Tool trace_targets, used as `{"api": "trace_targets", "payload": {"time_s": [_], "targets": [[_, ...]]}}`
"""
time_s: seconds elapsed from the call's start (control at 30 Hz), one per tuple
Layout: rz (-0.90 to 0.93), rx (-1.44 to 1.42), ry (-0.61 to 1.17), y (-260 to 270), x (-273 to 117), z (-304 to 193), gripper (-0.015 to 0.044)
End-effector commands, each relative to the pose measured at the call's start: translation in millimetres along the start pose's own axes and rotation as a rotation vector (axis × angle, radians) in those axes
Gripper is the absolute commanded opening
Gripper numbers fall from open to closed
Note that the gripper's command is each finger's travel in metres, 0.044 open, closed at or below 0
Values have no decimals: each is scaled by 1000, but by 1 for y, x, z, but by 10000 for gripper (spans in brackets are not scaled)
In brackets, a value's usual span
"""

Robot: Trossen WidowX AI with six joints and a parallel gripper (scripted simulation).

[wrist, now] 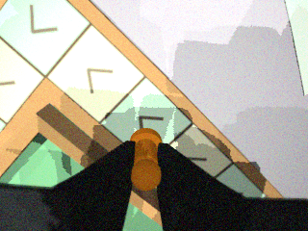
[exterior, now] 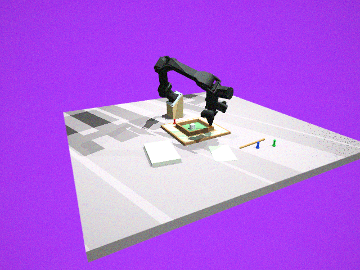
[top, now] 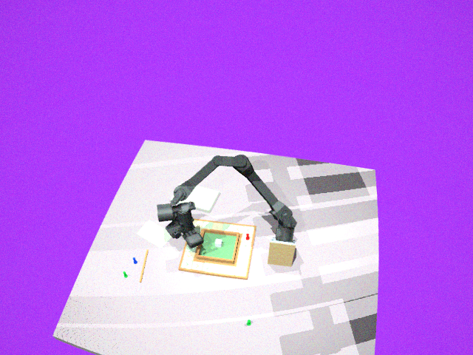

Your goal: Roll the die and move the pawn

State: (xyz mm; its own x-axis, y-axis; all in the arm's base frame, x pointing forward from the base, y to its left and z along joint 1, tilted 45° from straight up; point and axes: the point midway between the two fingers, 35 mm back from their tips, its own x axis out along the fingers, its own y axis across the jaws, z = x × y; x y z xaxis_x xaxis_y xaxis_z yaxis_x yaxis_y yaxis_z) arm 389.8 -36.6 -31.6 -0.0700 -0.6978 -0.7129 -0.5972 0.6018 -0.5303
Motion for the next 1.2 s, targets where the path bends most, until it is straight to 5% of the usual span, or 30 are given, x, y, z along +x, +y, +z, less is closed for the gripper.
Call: {"api": "trace_targets", "payload": {"time_s": [0.0, 0.23, 0.43, 0.77, 1.17], "targets": [[2, 5, -8, -1, -31, 1, 0], [1, 6, -5, 1, -78, -3, 0], [1, 6, -5, 1, -81, -3, 0], [-1, 7, -5, 32, -11, 21, 0], [-2, 7, -4, 34, 20, 22, 0]]}}
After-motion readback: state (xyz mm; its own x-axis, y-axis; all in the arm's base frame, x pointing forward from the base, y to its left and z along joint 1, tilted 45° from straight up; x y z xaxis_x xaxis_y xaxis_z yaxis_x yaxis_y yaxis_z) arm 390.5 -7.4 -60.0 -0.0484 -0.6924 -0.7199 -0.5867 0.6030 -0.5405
